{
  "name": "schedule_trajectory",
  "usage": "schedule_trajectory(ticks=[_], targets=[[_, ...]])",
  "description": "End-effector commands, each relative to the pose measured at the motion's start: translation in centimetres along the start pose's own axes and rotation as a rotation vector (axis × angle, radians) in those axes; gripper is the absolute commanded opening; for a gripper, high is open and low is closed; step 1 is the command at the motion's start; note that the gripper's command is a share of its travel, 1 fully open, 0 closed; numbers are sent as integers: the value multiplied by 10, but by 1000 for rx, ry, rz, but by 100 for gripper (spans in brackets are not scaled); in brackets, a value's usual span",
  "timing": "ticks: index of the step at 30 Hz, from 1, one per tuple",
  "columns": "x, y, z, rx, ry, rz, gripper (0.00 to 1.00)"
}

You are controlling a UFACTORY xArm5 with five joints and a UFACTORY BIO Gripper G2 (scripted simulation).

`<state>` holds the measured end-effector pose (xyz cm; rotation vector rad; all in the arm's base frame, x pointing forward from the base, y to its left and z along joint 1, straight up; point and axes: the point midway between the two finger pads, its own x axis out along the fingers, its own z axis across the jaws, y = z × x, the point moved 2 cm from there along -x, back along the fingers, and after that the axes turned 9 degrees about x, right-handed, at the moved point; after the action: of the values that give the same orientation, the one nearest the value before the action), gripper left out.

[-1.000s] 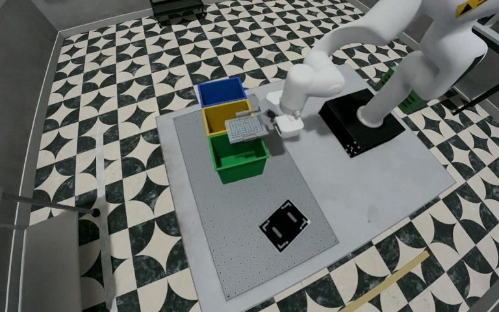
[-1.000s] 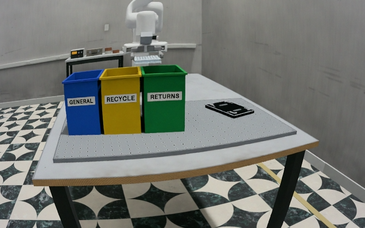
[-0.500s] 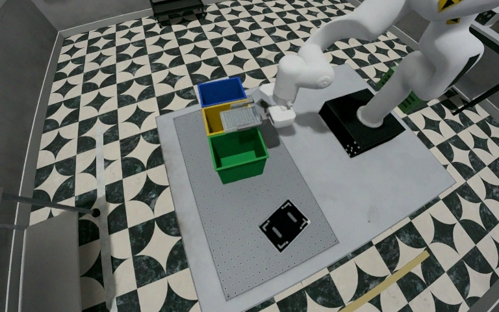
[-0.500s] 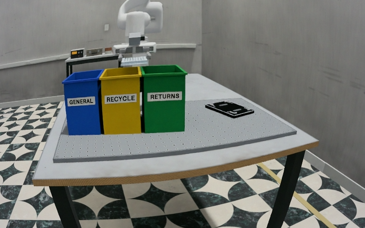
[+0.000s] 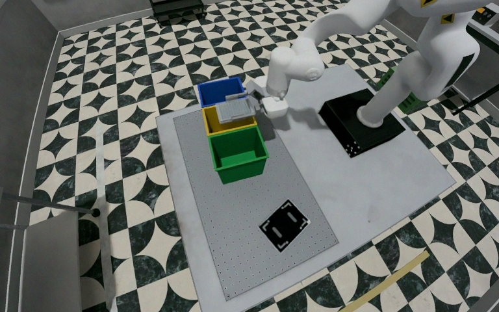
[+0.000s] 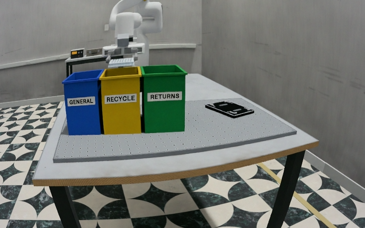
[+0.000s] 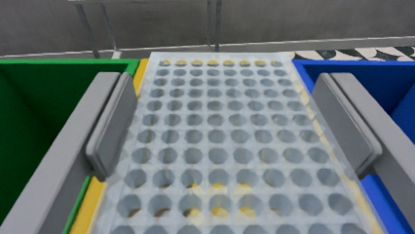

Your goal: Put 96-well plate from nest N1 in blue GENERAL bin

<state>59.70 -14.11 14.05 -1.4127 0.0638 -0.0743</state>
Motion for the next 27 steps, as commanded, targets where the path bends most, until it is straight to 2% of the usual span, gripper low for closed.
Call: schedule_trajectory(ticks=[1, 27], targets=[[4, -4, -13, -1, -1, -3, 0], [17, -14, -85, -1, -1, -3, 0]])
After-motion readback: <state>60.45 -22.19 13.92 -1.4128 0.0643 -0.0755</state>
